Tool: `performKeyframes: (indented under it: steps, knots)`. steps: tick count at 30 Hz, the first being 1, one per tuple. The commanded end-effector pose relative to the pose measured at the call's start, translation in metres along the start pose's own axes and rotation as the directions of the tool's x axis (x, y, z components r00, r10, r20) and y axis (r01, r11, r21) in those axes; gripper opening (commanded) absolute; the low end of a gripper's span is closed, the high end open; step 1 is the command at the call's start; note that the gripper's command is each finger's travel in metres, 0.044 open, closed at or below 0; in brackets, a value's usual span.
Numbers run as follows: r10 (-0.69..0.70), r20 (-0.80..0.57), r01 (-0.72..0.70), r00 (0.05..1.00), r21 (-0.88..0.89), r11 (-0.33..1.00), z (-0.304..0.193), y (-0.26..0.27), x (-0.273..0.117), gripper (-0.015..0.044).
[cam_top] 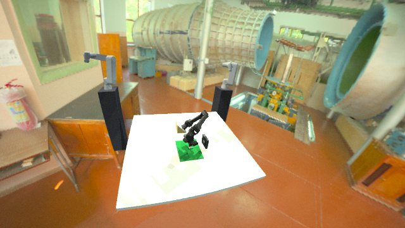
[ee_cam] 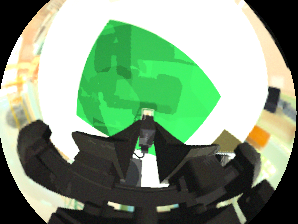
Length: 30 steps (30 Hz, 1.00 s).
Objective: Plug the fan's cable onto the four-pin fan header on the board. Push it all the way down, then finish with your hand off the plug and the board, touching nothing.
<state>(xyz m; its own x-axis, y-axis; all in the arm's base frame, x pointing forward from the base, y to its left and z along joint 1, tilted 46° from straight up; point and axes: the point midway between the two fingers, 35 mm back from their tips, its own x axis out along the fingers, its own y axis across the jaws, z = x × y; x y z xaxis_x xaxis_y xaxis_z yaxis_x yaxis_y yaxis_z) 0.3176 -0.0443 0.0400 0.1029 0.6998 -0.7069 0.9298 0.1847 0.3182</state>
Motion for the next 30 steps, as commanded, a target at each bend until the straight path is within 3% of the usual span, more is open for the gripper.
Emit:
performKeyframes:
  steps: [1,30]
  knots:
    - [0.004,-0.004,-0.004,1.000,0.003,1.000,-0.001,0.001,0.001,0.0000]
    - [0.005,-0.005,-0.005,1.000,0.003,1.000,-0.001,0.001,0.014,0.0000]
